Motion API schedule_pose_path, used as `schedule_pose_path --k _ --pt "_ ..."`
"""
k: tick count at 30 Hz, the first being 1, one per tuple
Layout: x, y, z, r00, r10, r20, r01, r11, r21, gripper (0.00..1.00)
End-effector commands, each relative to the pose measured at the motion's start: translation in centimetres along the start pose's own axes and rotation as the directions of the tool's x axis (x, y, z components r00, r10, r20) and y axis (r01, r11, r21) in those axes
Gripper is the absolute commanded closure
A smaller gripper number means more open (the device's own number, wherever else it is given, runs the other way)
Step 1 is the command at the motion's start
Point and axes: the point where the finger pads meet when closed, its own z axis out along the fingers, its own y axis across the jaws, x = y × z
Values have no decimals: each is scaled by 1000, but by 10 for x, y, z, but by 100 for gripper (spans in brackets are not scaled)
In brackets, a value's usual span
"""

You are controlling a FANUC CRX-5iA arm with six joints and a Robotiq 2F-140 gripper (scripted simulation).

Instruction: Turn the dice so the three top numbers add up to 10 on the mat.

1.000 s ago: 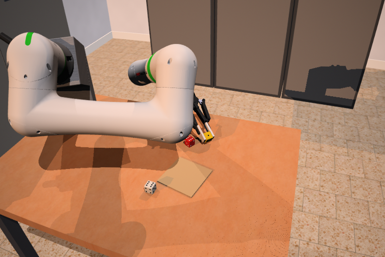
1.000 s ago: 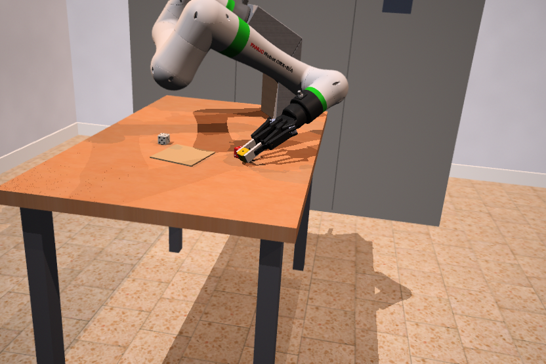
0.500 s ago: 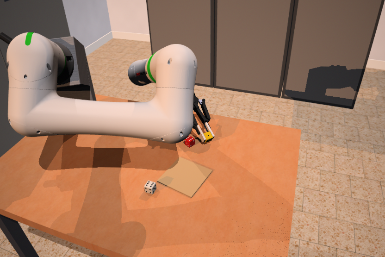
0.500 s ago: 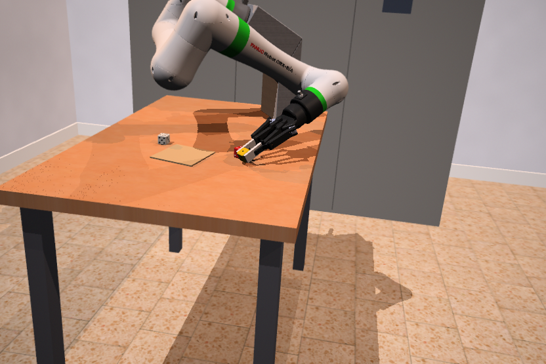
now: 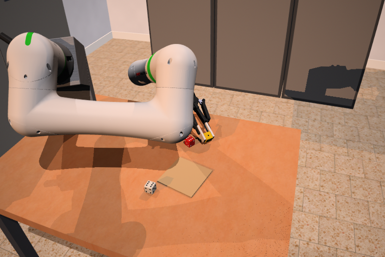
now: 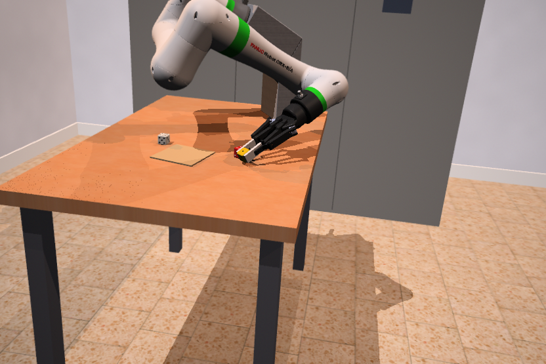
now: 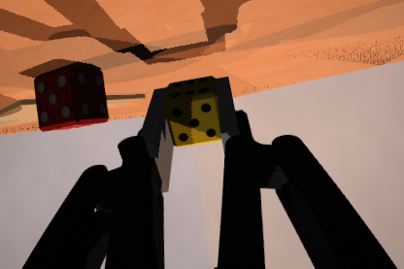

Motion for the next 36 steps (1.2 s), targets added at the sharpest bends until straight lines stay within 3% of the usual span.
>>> schedule_pose_path --k 1,36 --pt "0 0 0 1000 0 0 0 1000 0 84" --pt "10 0 5 1000 0 0 0 1000 0 84"
